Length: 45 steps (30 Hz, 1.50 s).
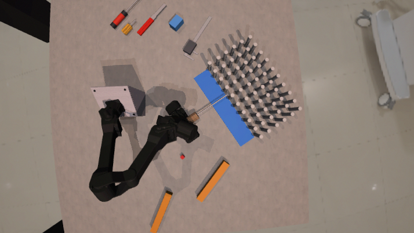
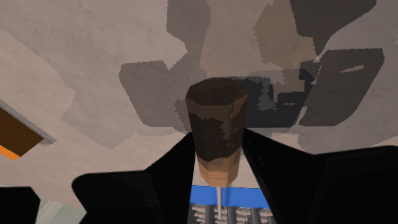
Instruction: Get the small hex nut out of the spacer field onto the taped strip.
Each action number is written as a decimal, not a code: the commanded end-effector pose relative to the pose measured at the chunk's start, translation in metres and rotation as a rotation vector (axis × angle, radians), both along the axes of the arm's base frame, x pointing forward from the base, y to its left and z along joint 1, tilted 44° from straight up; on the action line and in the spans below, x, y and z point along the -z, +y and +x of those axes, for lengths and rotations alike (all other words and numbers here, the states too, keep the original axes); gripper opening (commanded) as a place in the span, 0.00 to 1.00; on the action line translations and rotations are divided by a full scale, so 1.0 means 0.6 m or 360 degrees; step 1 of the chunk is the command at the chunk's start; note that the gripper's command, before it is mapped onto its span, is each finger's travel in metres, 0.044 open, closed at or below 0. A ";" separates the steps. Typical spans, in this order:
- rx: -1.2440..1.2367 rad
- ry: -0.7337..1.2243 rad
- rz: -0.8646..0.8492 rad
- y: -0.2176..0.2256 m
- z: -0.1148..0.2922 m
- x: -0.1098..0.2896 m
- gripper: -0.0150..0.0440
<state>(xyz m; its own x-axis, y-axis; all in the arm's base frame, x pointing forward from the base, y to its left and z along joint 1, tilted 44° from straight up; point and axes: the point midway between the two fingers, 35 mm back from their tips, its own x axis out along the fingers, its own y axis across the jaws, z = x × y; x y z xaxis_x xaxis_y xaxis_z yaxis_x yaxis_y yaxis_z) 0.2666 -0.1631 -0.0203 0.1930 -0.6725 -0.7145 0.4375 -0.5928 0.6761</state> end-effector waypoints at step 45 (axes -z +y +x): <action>-0.0005 -0.0006 0.0004 0.009 -0.016 -0.026 0.25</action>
